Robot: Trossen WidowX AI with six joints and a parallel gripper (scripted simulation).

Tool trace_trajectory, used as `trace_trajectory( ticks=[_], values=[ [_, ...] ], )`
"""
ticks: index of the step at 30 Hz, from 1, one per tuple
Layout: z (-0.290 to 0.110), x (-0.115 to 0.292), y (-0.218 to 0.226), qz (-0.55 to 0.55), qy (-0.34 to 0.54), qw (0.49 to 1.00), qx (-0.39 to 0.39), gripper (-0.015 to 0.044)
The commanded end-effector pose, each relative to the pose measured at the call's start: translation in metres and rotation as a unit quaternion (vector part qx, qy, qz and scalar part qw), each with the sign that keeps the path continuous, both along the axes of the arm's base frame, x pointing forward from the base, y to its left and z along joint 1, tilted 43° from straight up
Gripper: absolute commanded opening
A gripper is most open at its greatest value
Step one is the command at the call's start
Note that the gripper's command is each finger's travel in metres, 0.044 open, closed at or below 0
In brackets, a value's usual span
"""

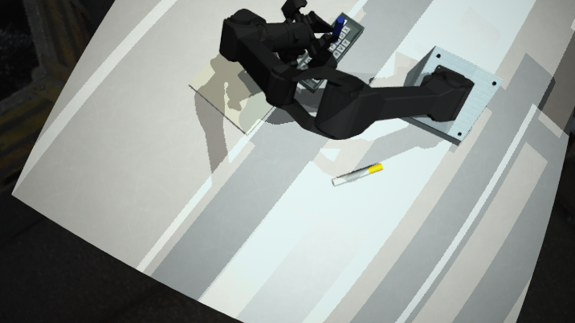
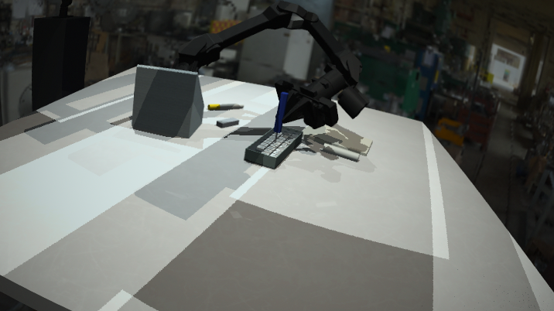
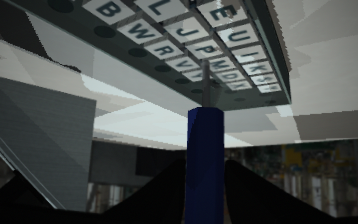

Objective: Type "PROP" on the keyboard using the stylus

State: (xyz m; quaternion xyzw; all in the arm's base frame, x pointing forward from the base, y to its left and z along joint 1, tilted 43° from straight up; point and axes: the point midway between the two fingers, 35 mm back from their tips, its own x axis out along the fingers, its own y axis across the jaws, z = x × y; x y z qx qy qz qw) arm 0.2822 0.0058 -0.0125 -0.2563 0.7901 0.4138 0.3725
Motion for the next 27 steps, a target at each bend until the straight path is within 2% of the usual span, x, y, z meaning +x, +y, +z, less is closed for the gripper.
trace_trajectory(
  ticks=[1, 27],
  values=[
    [-0.0012, 0.0, 0.0015, -0.003, 0.0, 1.0, 0.001, 0.0081],
    [-0.0077, 0.0003, 0.0077, -0.003, 0.0, 1.0, 0.001, 0.0081]
  ],
)
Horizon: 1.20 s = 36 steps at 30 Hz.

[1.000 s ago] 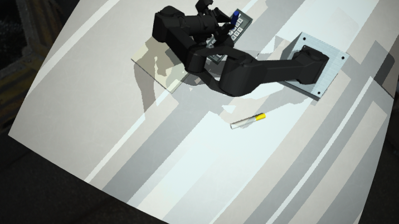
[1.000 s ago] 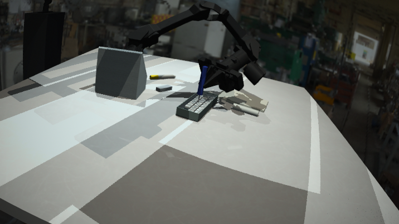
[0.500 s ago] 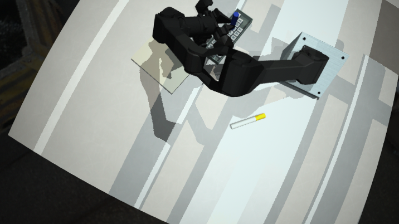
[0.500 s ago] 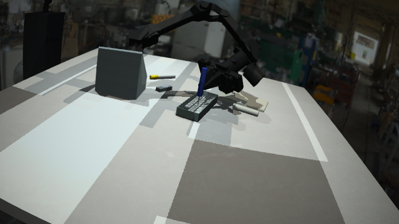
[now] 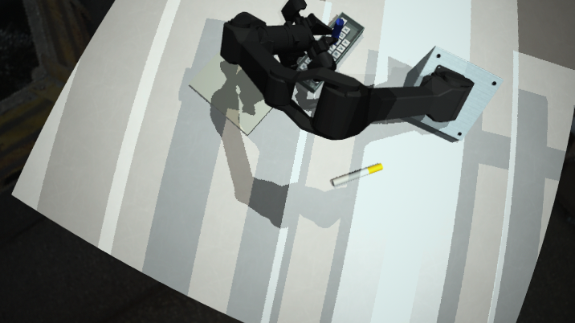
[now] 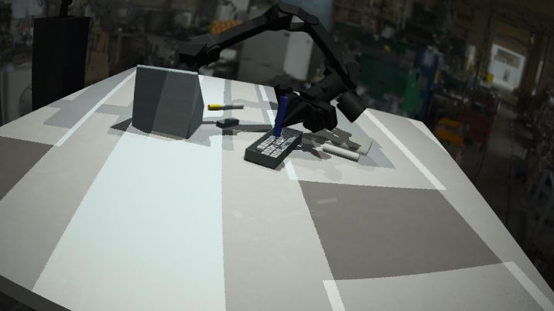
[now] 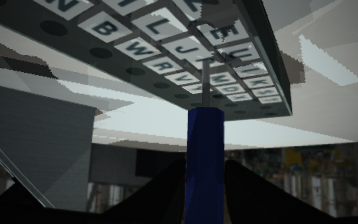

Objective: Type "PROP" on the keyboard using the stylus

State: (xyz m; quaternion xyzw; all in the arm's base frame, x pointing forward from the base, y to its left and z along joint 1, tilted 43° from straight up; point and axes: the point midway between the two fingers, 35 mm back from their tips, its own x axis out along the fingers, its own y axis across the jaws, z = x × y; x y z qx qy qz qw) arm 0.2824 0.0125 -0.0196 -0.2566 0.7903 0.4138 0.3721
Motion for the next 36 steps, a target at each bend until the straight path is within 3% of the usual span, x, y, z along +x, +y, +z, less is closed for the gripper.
trace_trajectory(
  ticks=[1, 22, 27, 29, 36],
  values=[
    [0.0, 0.0, 0.0, -0.003, -0.001, 1.0, 0.001, 0.0081],
    [0.026, -0.001, -0.024, -0.008, -0.003, 1.0, 0.001, 0.0084],
    [0.026, -0.001, -0.024, -0.008, -0.003, 1.0, 0.001, 0.0051],
    [0.027, -0.002, -0.023, -0.008, -0.003, 1.0, 0.001, 0.0],
    [0.037, -0.017, -0.017, -0.003, 0.001, 1.0, 0.001, 0.0]
  ],
)
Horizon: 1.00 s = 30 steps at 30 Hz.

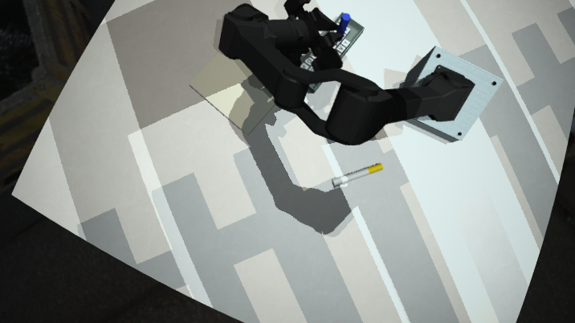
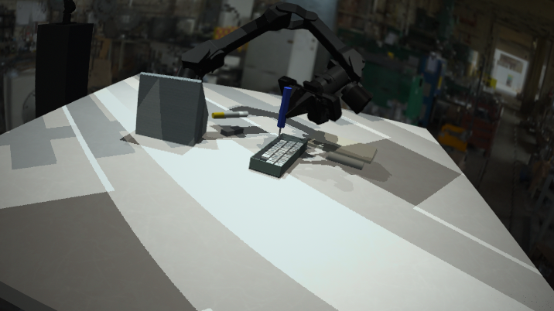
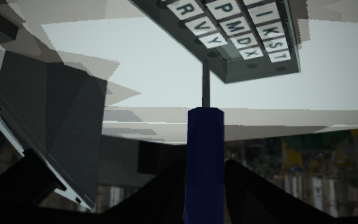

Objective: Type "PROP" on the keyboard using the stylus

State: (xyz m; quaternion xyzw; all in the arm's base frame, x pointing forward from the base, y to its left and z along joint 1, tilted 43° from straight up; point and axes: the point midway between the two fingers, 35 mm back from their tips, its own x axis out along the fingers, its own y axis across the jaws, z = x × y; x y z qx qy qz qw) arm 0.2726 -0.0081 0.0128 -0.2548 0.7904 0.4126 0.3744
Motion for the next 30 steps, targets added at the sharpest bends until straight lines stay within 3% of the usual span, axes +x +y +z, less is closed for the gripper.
trace_trajectory(
  ticks=[1, 16, 19, 30],
  values=[
    [0.005, -0.008, 0.004, 0.0, 0.002, 1.0, 0.001, 0.0],
    [-0.009, -0.007, 0.018, 0.0, 0.002, 1.0, 0.001, 0.0],
    [-0.011, -0.008, 0.02, 0.0, 0.002, 1.0, 0.001, 0.0079],
    [-0.012, -0.008, 0.021, 0.0, 0.002, 1.0, 0.001, 0.0081]
  ],
)
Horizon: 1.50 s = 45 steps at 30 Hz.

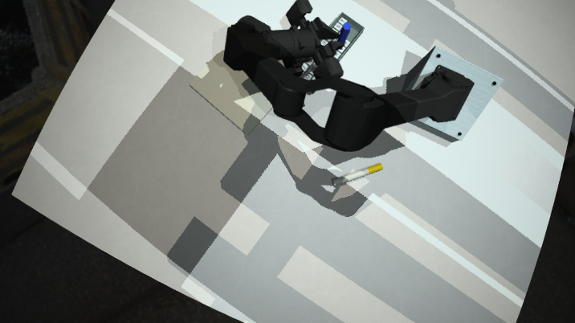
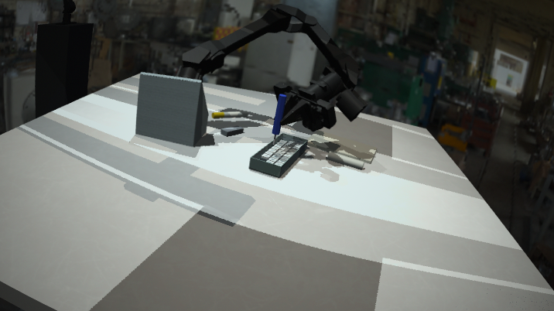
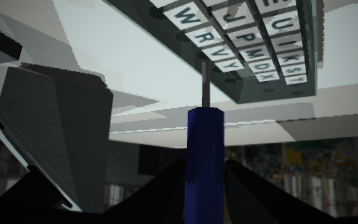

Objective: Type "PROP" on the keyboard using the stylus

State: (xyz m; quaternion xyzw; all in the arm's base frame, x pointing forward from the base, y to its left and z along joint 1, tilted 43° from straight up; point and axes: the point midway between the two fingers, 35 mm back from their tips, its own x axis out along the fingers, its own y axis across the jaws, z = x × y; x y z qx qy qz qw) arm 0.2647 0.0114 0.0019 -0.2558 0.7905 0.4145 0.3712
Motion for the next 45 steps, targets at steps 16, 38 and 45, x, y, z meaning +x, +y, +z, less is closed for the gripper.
trace_trajectory(
  ticks=[16, 38, 45],
  values=[
    [-0.007, 0.0, 0.007, -0.003, 0.0, 1.0, 0.001, 0.0081],
    [-0.013, 0.001, 0.012, -0.003, 0.0, 1.0, 0.001, 0.0081],
    [-0.012, 0.001, 0.012, -0.003, 0.0, 1.0, 0.001, 0.0081]
  ],
)
